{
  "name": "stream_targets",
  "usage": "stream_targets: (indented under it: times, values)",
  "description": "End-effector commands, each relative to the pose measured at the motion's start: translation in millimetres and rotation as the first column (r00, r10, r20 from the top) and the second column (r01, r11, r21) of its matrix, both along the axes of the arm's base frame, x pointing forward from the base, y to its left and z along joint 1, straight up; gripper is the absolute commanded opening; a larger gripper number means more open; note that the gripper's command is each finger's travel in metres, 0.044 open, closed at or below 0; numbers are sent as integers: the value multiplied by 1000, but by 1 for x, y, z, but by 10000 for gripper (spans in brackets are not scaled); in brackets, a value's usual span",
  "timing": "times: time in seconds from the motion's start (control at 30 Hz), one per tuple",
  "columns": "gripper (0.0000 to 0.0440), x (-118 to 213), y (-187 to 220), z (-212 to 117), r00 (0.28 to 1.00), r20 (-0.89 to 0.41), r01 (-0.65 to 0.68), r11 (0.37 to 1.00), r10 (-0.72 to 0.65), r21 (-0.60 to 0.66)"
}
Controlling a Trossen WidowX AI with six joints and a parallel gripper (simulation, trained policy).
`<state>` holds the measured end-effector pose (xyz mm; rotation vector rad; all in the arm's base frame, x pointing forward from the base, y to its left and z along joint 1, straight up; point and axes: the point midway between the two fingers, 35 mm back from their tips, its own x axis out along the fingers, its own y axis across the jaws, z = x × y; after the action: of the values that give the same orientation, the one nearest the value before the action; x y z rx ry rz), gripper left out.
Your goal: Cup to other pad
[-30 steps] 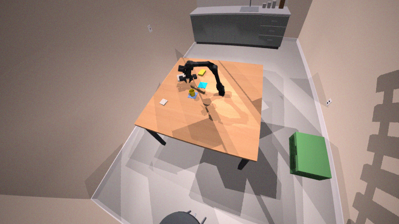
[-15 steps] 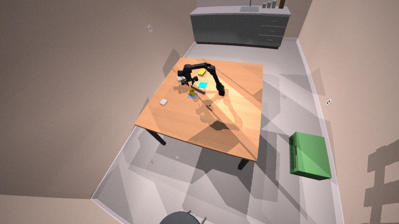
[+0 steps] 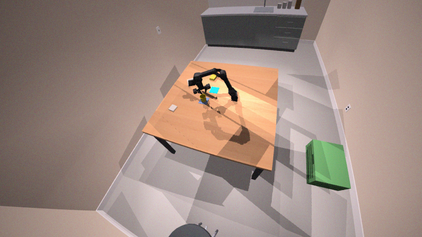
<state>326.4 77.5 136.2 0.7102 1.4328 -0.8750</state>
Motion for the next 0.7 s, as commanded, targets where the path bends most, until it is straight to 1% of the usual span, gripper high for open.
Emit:
stream_targets:
  times: [0.0,0.27,0.5,0.53,0.57,0.67]
  values:
    - [184,-2,0,-12,1000,-22,6,1000,-6,-14]
    - [188,-5,-1,-39,998,-55,-9,999,7,-31]
    - [187,-9,-2,-65,996,-82,-49,998,46,-31]
    - [182,-9,-3,-67,995,-81,-53,998,51,-29]
    - [164,-9,-3,-69,995,-79,-58,998,55,-29]
    - [89,-9,-5,-71,995,-74,-75,997,73,-31]
